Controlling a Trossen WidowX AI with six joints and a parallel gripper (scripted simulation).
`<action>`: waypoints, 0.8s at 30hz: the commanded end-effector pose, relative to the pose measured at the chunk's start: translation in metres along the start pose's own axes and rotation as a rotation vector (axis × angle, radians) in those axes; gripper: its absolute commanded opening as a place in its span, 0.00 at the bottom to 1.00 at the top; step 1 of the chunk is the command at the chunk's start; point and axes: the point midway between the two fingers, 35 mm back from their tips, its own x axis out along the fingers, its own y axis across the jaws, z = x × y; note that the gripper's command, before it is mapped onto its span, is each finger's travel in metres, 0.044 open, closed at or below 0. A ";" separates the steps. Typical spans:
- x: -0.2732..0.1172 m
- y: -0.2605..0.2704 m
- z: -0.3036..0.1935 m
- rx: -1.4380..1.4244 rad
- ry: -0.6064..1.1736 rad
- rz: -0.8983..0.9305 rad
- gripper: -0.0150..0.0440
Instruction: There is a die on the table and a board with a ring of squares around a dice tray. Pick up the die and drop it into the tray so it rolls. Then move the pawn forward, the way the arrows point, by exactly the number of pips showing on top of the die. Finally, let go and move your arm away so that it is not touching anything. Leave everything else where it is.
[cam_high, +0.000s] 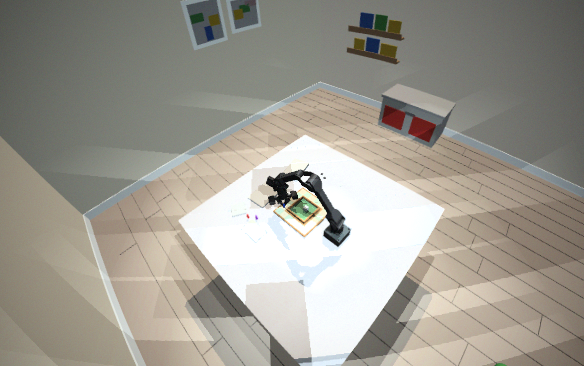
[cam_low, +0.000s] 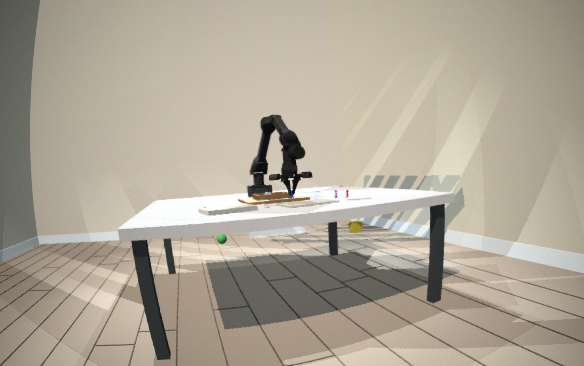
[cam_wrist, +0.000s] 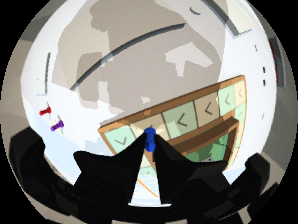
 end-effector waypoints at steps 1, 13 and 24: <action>-0.001 0.000 0.000 0.000 -0.001 0.001 0.43; -0.050 0.001 0.001 0.006 0.010 -0.005 0.97; -0.107 -0.069 -0.050 -0.206 0.016 -0.011 1.00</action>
